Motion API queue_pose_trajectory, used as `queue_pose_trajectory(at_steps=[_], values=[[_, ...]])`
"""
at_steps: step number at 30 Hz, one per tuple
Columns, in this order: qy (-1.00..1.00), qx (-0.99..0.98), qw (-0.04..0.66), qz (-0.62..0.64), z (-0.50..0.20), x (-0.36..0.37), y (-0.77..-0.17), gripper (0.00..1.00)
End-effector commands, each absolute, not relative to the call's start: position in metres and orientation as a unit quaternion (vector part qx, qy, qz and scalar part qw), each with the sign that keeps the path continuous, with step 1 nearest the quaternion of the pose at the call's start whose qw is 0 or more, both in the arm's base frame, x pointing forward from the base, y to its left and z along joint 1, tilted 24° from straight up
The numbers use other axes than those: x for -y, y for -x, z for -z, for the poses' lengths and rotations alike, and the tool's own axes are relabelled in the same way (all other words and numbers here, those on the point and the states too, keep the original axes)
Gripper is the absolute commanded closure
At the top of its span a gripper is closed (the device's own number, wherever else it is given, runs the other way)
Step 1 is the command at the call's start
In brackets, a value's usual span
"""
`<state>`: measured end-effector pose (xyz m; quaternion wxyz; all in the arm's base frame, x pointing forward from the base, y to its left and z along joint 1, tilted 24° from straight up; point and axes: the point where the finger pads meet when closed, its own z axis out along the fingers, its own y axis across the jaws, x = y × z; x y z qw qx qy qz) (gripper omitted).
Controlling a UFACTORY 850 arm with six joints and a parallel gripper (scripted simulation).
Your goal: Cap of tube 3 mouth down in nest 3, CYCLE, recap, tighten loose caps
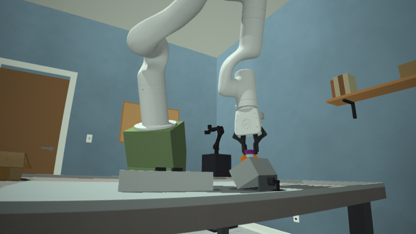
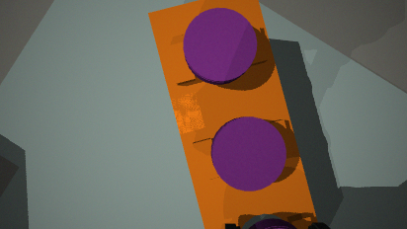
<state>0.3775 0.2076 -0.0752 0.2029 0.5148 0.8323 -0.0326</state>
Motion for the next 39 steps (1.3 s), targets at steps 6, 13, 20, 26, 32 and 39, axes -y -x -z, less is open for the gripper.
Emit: queue_pose_trajectory(at_steps=[6,13,20,26,32,39], values=[[-0.34,-0.917,0.186,0.091,0.0746,-0.2081,-0.3779,1.0],[-0.223,-0.953,0.174,0.113,0.0745,-0.2081,-0.3778,1.0],[-0.085,-0.975,0.156,0.135,0.0743,-0.2082,-0.3778,1.0],[-0.043,-0.977,0.15,0.143,0.0743,-0.2082,-0.3778,1.0],[-0.043,-0.977,0.15,0.143,0.0743,-0.2082,-0.3778,1.0],[-0.043,-0.977,0.15,0.143,0.0743,-0.2082,-0.3778,0.54]])
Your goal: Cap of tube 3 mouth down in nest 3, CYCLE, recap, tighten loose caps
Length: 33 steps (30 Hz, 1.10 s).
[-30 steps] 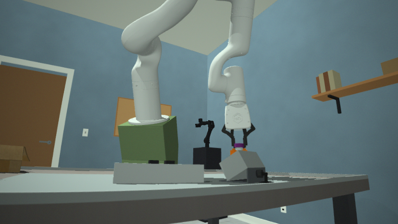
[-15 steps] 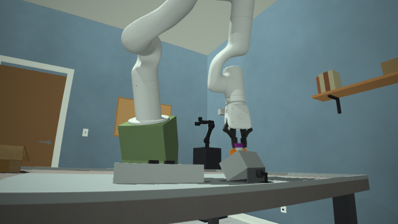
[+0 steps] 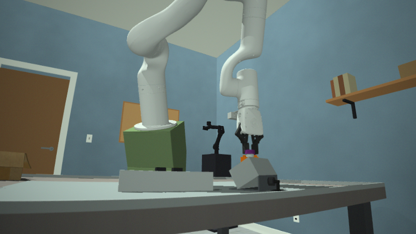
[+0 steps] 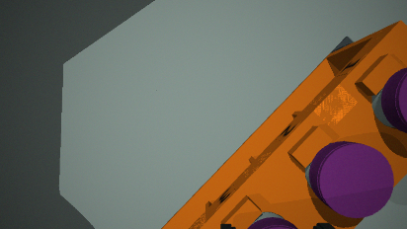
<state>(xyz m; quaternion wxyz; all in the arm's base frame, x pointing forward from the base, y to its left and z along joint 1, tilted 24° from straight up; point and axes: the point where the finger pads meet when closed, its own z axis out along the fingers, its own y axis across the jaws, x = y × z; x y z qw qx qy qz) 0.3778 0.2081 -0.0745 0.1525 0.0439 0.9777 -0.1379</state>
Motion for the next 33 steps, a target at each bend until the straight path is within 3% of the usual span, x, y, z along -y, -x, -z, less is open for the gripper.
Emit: queue_pose_trajectory(at_steps=[1,6,9,33], values=[[-0.043,-0.977,0.15,0.143,0.0743,-0.2082,-0.3778,0.54],[-0.043,-0.977,0.15,0.143,0.0743,-0.2082,-0.3778,0.54],[-0.165,-0.964,0.166,0.123,0.0744,-0.2082,-0.3779,0.54],[-0.541,-0.815,0.202,0.046,0.0744,-0.2082,-0.3779,0.54]])
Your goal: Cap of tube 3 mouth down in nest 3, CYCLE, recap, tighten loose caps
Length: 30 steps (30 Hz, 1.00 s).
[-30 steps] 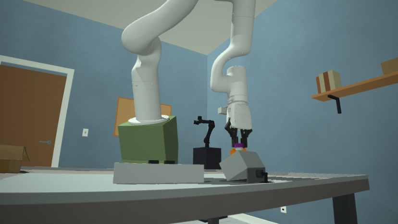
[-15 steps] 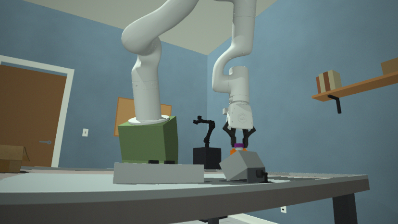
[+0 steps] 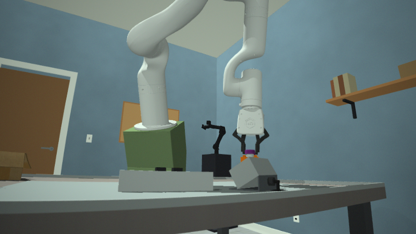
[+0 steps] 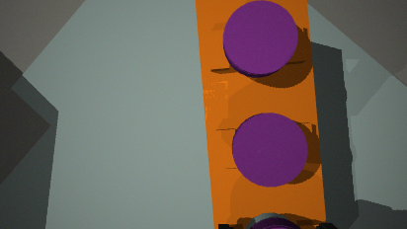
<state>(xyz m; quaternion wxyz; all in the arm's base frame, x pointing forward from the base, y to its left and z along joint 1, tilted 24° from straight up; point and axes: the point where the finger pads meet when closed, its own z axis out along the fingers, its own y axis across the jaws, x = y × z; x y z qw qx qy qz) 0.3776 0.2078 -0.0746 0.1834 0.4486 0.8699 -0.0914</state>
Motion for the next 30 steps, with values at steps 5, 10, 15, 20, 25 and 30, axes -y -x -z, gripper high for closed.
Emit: queue_pose_trajectory(at_steps=[5,10,15,20,25,30], values=[[-0.607,-0.767,0.205,0.029,0.0744,-0.2082,-0.3779,0.54],[-0.669,-0.714,0.207,0.011,0.0744,-0.2082,-0.3779,0.54],[-0.722,-0.661,0.207,-0.005,0.0744,-0.2082,-0.3779,0.54],[-0.722,-0.661,0.207,-0.005,0.0743,-0.2083,-0.3779,0.54],[-0.722,-0.661,0.207,-0.005,0.0743,-0.2083,-0.3779,1.0],[-0.722,-0.661,0.207,-0.005,0.0744,-0.2082,-0.3779,1.0]])
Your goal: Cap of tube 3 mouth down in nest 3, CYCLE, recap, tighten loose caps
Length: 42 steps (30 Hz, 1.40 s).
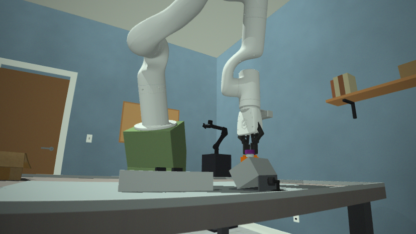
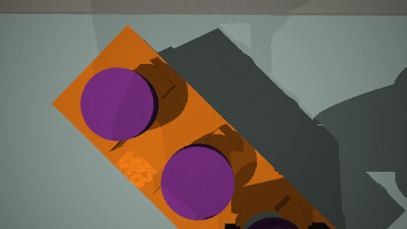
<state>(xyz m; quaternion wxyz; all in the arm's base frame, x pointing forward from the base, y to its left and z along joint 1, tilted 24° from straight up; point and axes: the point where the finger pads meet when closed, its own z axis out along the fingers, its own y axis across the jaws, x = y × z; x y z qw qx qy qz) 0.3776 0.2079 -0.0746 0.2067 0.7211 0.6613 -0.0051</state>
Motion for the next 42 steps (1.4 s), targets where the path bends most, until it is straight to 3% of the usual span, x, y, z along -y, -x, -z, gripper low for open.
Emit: queue_pose_trajectory(at_steps=[1,9,22,42], values=[[-0.722,-0.661,0.207,-0.005,0.0744,-0.2082,-0.3779,1.0],[-0.722,-0.661,0.207,-0.005,0.0744,-0.2082,-0.3779,1.0],[-0.502,-0.84,0.2,0.054,0.0743,-0.2082,-0.3778,1.0],[-0.199,-0.958,0.171,0.117,0.0741,-0.2083,-0.3777,1.0]])
